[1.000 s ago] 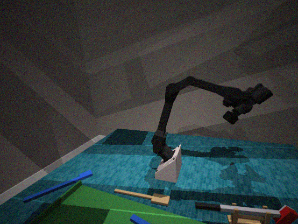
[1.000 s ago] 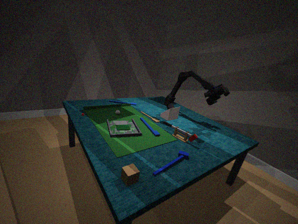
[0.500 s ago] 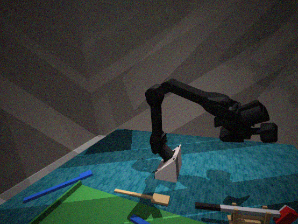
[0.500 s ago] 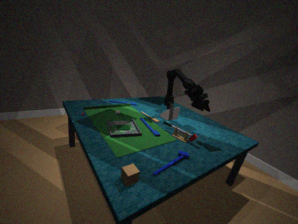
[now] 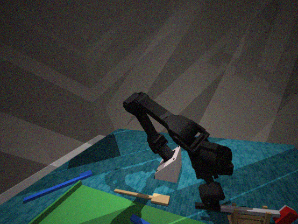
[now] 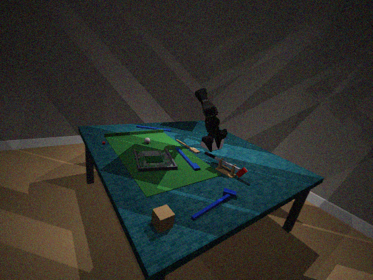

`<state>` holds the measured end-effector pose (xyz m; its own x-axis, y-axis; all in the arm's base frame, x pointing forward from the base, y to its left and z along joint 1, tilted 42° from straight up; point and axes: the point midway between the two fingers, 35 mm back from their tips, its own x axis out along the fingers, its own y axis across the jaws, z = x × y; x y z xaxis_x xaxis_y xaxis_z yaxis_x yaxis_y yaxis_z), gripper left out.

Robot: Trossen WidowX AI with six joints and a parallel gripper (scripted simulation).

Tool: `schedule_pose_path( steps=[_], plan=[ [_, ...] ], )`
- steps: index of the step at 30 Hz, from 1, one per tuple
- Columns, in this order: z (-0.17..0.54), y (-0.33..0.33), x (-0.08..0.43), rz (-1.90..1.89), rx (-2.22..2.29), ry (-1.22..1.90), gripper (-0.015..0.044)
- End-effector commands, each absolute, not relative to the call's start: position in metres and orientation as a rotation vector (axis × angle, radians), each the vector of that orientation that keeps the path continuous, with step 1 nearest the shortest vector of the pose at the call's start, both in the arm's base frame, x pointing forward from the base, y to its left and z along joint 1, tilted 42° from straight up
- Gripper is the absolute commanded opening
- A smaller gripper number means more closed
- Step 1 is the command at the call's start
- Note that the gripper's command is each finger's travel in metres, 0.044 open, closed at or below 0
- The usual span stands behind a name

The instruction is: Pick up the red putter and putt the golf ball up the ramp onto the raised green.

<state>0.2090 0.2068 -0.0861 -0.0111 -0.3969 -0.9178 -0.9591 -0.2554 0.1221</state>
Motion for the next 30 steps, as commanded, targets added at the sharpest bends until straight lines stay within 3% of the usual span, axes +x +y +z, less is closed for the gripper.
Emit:
schedule_pose_path(
  steps=[1,30],
  plan=[
    [-0.079,0.192,0.219,1.144,-1.710,1.446,0.0440],
    [-0.119,0.155,0.226,1.141,-1.712,1.447,0.0440]
  ],
)
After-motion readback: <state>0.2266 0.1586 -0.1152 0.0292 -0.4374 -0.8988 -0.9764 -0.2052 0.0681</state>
